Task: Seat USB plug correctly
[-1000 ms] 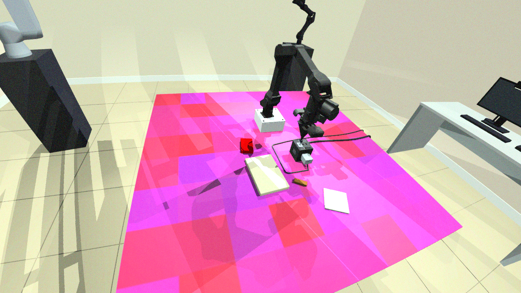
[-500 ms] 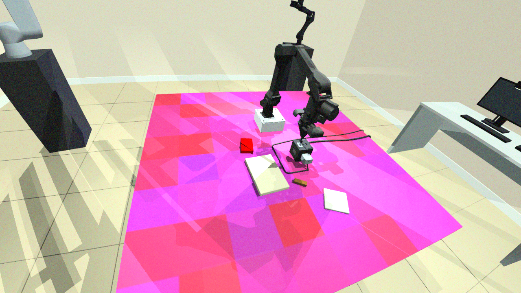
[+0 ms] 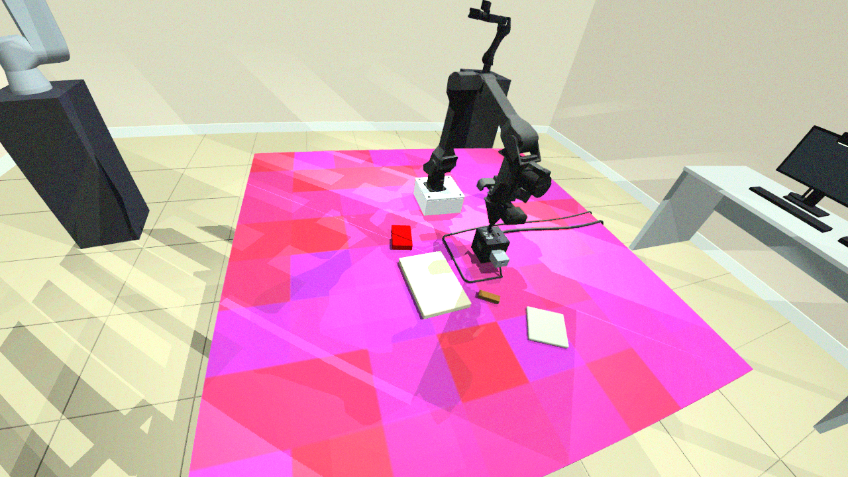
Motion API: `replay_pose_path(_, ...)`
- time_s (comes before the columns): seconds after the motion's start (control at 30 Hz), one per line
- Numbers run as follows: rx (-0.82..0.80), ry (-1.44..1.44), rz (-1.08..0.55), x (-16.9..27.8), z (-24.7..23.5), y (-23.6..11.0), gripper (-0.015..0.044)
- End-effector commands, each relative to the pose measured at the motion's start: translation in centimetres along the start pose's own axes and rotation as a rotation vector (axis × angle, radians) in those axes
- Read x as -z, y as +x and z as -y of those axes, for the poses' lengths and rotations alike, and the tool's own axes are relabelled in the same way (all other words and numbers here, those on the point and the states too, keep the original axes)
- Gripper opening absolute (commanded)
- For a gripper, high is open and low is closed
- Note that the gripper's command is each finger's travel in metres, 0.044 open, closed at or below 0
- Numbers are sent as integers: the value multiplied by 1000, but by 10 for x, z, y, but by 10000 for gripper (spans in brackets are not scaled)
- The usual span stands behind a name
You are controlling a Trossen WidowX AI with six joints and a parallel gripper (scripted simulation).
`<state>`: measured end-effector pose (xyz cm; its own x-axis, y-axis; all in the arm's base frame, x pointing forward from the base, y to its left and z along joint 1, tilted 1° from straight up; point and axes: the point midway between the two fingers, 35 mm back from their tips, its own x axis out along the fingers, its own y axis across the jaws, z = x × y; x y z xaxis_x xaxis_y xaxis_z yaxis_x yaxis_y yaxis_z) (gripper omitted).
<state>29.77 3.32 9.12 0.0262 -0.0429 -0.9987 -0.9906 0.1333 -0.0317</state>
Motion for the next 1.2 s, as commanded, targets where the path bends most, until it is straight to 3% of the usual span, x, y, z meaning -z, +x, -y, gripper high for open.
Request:
replay_pose_path(0.0,1,-6,-5,1,0,1,0)
replay_pose_path(1.17,1,-6,-5,1,0,5,0)
